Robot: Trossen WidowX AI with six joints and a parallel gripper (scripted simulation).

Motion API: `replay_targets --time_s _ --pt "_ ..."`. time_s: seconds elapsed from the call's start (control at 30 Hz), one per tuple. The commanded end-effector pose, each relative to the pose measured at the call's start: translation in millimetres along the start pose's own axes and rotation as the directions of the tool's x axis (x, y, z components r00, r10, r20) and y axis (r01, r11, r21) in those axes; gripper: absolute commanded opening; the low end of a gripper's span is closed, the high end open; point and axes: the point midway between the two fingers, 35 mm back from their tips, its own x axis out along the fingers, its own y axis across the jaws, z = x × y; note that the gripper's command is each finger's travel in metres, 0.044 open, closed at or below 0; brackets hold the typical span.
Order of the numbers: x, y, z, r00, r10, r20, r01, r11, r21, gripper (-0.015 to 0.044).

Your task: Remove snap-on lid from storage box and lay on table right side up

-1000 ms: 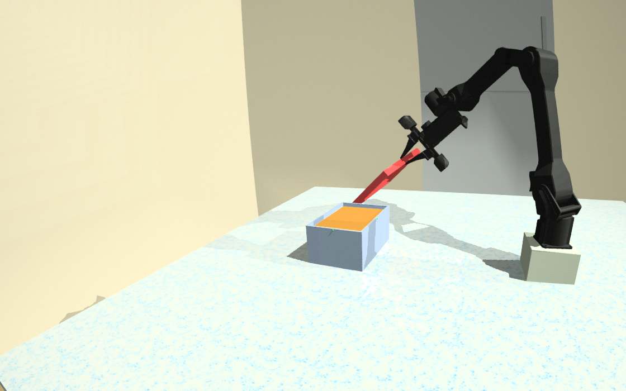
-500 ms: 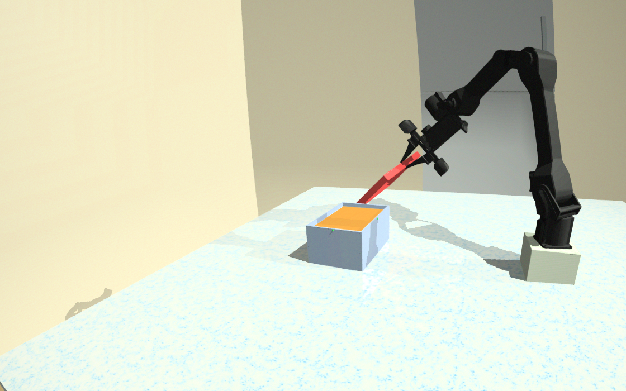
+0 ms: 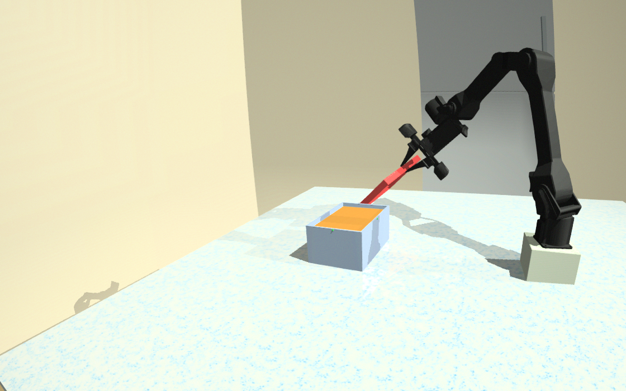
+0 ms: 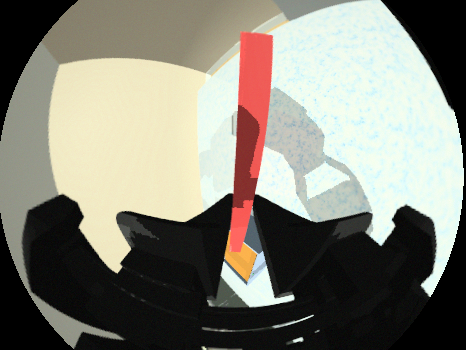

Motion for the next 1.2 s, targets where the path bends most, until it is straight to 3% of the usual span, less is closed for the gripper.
replay_targets --time_s 0.0,1.17 --pt "1 1 0 1.0 0.012 -0.002 -0.012 1.0 -0.009 0.0" --pt "20 -21 0 1.0 0.012 -0.002 -0.012 1.0 -0.009 0.0"
